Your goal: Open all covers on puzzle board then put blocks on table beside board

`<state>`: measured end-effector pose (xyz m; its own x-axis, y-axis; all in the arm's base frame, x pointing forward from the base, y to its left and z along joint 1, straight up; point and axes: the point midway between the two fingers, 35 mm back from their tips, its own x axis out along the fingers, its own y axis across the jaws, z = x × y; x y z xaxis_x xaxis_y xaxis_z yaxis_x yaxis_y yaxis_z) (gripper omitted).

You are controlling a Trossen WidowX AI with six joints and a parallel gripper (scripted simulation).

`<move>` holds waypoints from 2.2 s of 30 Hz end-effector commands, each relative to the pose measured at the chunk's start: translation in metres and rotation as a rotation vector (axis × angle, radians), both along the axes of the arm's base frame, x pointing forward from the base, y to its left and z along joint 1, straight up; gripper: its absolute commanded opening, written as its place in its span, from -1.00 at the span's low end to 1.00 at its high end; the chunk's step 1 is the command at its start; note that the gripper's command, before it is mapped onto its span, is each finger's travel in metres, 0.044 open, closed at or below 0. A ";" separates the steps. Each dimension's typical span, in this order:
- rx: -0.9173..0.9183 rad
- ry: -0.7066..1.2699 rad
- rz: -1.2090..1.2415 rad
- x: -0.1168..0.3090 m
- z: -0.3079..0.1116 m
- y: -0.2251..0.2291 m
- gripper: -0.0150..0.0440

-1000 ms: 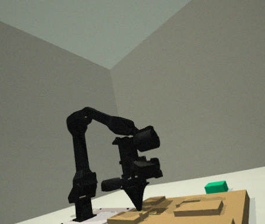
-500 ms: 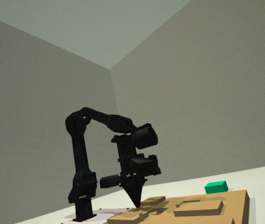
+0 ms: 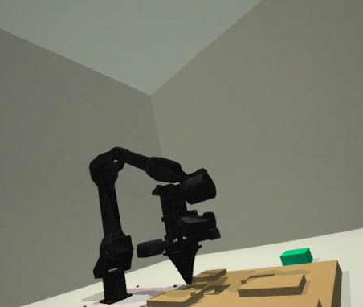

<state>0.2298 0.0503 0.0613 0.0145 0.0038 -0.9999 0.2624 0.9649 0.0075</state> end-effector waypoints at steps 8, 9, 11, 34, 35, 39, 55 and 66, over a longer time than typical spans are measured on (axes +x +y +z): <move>0.001 -0.002 0.001 0.001 0.021 0.001 0.00; 0.001 -0.002 0.002 0.002 0.025 0.001 0.00; 0.002 -0.002 0.002 0.001 0.035 0.001 0.00; 0.003 -0.003 0.004 0.002 0.022 0.001 0.00; 0.003 -0.003 0.004 0.002 0.020 0.001 0.00; 0.003 -0.003 0.004 0.002 0.018 0.001 0.00; 0.003 -0.003 0.004 0.002 0.018 0.001 0.00; 0.003 -0.003 0.004 0.002 0.018 0.001 0.00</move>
